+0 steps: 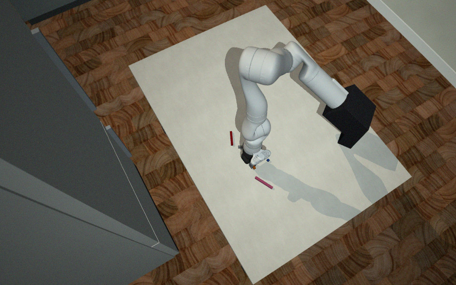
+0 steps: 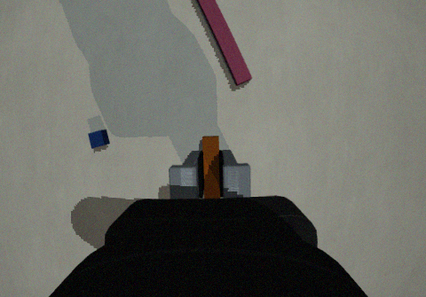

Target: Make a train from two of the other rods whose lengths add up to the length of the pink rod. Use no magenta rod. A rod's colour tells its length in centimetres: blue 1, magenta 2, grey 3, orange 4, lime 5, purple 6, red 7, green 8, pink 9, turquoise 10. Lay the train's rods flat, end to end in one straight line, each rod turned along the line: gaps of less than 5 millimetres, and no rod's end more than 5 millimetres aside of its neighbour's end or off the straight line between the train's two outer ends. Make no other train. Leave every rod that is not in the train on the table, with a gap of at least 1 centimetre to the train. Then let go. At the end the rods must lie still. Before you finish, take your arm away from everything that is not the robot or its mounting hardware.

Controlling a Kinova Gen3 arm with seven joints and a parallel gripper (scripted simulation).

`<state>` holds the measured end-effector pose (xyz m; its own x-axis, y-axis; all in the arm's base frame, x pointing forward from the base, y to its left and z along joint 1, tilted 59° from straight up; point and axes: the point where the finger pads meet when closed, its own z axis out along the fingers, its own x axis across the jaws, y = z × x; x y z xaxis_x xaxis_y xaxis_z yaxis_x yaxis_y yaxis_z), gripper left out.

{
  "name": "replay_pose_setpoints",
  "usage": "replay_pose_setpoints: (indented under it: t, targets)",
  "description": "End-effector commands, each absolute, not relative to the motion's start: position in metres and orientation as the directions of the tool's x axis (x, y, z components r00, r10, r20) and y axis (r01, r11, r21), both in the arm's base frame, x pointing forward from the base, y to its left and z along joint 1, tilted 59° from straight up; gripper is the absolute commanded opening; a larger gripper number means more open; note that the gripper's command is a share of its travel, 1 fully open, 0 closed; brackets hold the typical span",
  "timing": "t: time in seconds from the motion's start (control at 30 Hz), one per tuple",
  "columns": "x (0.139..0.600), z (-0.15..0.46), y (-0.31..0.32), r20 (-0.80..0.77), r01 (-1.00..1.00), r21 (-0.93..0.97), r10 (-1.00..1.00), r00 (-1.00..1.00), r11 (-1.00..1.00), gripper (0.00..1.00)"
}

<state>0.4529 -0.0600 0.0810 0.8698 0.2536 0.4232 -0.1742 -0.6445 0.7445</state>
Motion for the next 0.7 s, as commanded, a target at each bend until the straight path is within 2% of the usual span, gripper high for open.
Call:
replay_pose_setpoints:
  t: [0.0,0.67]
  targets:
    - [0.452,0.082,-0.056,0.425,-0.173,0.742,0.255,0.869,-0.647,0.24]
    - [0.418,0.12,-0.004,0.425,-0.173,0.742,0.255,0.869,-0.647,0.24]
